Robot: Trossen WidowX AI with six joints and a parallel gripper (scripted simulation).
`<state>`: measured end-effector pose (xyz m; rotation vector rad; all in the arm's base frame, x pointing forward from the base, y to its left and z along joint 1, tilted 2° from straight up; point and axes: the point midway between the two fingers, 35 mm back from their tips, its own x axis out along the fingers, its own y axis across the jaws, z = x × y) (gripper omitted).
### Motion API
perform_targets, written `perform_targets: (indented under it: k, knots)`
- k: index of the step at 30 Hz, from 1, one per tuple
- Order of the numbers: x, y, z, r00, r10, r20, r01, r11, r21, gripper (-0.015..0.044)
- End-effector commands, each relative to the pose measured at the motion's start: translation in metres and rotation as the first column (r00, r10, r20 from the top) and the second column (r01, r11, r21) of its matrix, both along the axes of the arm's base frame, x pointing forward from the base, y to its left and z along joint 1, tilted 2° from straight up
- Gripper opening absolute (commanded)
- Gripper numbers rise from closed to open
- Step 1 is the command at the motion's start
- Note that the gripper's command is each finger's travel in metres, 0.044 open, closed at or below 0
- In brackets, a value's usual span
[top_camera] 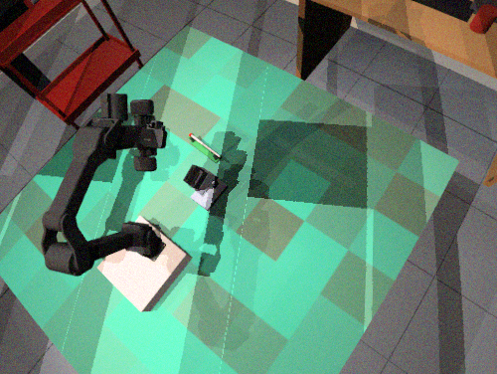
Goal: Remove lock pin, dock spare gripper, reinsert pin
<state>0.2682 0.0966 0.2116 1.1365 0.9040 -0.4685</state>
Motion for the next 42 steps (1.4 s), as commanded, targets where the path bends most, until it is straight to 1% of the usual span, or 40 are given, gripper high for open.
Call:
perform_targets:
  k: [1, 6, 10, 14, 18, 22, 26, 33, 36, 42]
  knots:
    - [0.051, 0.0, -0.014, 0.77, 0.557, -0.312, -0.638, 0.651, -0.412, 0.018]
    - [0.065, 0.0, -0.022, 0.605, 0.665, -0.438, -0.791, 0.437, -0.428, 0.018]
    - [0.078, 0.0, -0.03, 0.446, 0.718, -0.535, -0.882, 0.25, -0.4, 0.018]
    - [0.089, 0.0, -0.038, 0.272, 0.744, -0.611, -0.935, 0.053, -0.352, 0.018]
    - [0.098, -0.002, -0.05, 0.08, 0.734, -0.674, -0.951, -0.146, -0.273, 0.018]
    - [0.103, -0.004, -0.06, -0.11, 0.695, -0.711, -0.921, -0.34, -0.19, 0.018]
    - [0.108, -0.006, -0.071, -0.294, 0.624, -0.724, -0.849, -0.518, -0.102, 0.018]
    - [0.122, -0.002, -0.09, -0.59, 0.43, -0.683, -0.622, -0.782, 0.046, 0.018]
    - [0.125, -0.001, -0.095, -0.678, 0.337, -0.654, -0.506, -0.859, 0.082, 0.018]
    - [0.126, -0.001, -0.096, -0.684, 0.329, -0.651, -0.497, -0.864, 0.085, 0.018]
